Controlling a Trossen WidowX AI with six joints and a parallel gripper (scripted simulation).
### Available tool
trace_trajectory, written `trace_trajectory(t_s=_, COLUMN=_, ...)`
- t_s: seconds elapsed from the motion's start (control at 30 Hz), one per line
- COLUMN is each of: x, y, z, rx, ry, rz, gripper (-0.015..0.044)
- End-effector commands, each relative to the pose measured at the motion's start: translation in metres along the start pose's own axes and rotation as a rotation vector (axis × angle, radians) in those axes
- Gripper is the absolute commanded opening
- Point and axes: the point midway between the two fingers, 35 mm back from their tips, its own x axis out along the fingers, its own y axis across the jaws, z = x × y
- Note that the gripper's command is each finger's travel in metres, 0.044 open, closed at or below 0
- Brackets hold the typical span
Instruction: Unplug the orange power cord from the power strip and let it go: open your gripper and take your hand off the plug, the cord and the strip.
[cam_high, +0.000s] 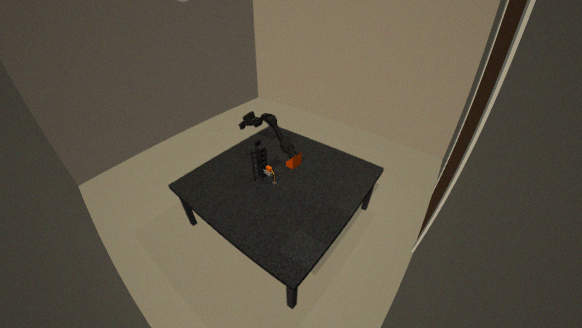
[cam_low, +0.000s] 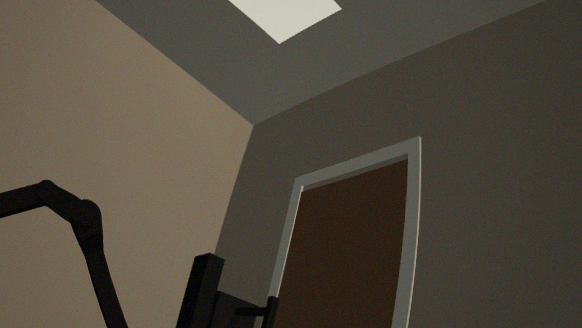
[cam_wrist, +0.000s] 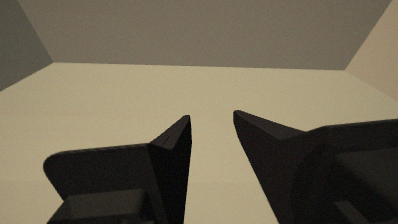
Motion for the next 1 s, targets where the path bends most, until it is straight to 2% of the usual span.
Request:
trace_trajectory(t_s=0.0, x=0.006, y=0.026, z=-0.018, rx=0.030, ry=0.051, rz=0.040, gripper=0.0160)
trace_trajectory(t_s=0.5, x=0.003, y=0.166, z=-0.065, rx=0.122, ry=0.243, rz=0.285, gripper=0.0160)
trace_trajectory(t_s=0.97, x=-0.051, y=0.314, z=-0.084, rx=0.117, ry=0.408, rz=0.580, gripper=0.0160)
